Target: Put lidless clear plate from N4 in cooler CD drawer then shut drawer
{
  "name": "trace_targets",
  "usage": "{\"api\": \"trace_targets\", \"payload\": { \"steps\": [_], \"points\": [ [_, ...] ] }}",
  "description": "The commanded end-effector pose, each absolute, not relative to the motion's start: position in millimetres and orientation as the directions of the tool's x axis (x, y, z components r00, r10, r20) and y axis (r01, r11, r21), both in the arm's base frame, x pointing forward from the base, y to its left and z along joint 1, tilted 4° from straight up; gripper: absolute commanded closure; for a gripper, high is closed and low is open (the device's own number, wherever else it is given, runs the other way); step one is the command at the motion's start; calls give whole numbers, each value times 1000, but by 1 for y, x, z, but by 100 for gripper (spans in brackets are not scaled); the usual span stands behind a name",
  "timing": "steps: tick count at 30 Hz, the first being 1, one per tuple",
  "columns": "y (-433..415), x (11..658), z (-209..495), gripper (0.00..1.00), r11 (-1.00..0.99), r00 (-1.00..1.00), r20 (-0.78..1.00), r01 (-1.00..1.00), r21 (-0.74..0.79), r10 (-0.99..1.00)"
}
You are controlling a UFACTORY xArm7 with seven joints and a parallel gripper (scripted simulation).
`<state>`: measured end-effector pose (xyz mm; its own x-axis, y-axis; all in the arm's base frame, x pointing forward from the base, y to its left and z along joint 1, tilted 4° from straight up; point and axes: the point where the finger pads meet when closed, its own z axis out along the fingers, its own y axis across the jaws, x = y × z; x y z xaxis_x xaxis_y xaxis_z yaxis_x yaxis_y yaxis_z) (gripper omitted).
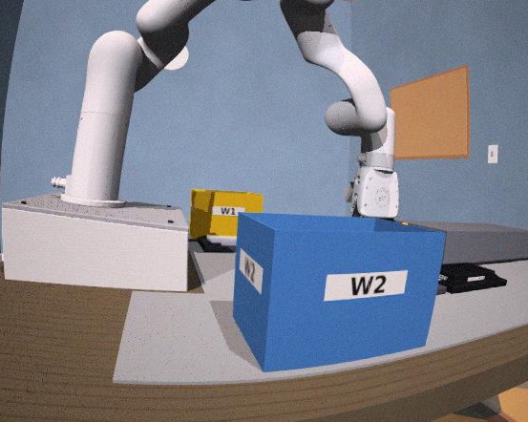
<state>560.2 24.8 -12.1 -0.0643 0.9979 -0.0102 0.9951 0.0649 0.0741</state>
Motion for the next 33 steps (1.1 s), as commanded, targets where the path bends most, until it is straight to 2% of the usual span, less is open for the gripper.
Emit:
{"api": "trace_targets", "payload": {
  "steps": [1, 33],
  "points": [
    [25, 570, -9, 100, 65, -64, -10, 995, 79, 998],
    [28, 612, -6, 100, 65, -64, -10, 995, 79, 998]
  ]
}}
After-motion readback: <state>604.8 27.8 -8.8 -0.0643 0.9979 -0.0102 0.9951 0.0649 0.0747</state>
